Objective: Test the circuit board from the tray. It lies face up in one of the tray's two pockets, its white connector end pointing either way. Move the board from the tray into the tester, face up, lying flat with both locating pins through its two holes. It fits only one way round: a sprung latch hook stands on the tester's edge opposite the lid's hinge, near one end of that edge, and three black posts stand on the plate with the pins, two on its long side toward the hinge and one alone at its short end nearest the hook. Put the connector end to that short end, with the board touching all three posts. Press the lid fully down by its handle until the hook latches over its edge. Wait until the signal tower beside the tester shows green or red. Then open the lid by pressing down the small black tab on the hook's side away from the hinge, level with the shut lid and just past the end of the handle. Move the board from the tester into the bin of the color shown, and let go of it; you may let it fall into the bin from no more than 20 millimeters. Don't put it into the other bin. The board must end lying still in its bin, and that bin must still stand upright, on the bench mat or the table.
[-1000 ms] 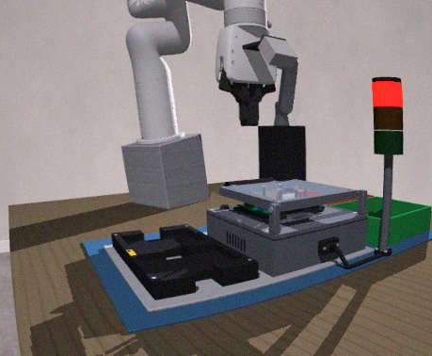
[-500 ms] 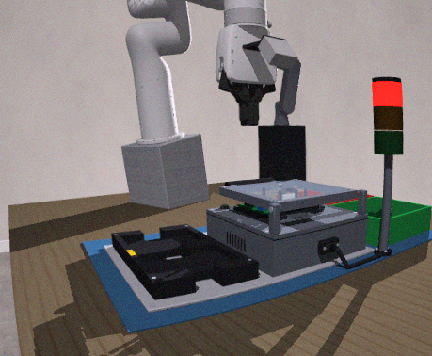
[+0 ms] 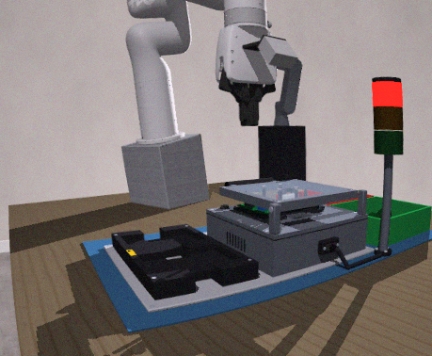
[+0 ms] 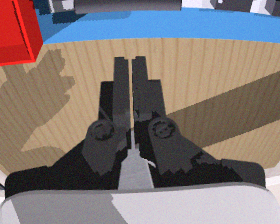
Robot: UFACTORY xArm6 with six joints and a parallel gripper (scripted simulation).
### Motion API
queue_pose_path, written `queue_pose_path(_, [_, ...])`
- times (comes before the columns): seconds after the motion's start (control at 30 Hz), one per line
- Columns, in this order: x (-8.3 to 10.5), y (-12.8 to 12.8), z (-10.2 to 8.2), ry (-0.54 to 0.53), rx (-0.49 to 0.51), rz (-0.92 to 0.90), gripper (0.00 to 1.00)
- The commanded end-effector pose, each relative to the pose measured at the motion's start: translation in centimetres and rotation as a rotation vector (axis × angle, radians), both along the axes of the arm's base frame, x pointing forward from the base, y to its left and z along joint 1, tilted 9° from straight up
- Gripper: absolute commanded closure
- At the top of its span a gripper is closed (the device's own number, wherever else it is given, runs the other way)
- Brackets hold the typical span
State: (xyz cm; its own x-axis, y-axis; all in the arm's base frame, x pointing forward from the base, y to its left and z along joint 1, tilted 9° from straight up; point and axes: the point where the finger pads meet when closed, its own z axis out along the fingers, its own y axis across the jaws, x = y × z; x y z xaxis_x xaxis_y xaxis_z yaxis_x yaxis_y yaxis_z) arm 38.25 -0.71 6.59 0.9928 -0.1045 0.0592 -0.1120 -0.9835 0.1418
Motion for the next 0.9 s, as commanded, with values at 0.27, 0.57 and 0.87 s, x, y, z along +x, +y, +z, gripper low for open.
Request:
queue_pose_path(0.27, [0.14,0.02,0.12,-0.004,0.0,0.0,1.0])
queue_pose_path(0.57, [0.14,0.02,0.12,-0.004,0.0,0.0,1.0])
queue_pose_path(0.87, [0.21,0.69,0.02,-0.004,0.0,0.0,1.0])
